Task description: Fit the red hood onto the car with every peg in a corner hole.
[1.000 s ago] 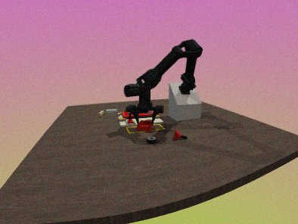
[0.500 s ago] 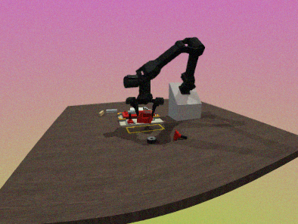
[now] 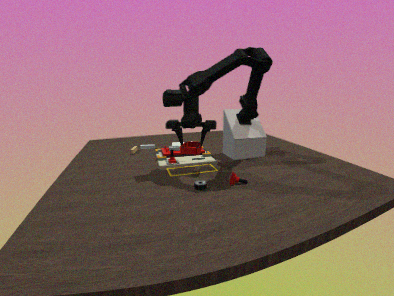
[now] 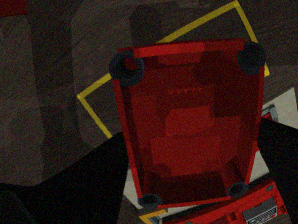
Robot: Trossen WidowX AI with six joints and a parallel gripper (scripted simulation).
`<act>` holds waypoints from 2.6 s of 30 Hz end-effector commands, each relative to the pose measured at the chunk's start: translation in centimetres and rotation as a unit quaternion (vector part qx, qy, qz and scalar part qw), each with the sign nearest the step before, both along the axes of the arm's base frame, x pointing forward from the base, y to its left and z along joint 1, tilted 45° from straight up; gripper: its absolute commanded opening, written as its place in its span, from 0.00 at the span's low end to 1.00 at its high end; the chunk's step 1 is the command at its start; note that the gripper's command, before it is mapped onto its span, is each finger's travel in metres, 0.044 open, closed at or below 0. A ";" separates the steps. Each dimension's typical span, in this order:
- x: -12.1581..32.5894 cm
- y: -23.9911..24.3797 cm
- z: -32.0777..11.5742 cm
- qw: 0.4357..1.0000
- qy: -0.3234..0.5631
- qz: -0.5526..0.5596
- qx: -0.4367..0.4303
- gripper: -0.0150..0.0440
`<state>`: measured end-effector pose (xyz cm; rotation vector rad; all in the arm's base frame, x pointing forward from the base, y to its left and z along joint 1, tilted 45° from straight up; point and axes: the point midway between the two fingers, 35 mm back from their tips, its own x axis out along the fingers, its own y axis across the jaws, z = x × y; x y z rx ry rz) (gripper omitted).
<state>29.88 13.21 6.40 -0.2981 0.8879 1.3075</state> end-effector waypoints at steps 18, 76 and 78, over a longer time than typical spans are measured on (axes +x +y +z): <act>-0.1 0.1 0.1 0.963 -0.190 0.193 0.002 0.25; 0.0 4.9 -4.4 0.711 -0.496 0.498 0.006 0.25; -0.1 5.4 -4.9 0.711 -0.497 0.497 0.007 0.25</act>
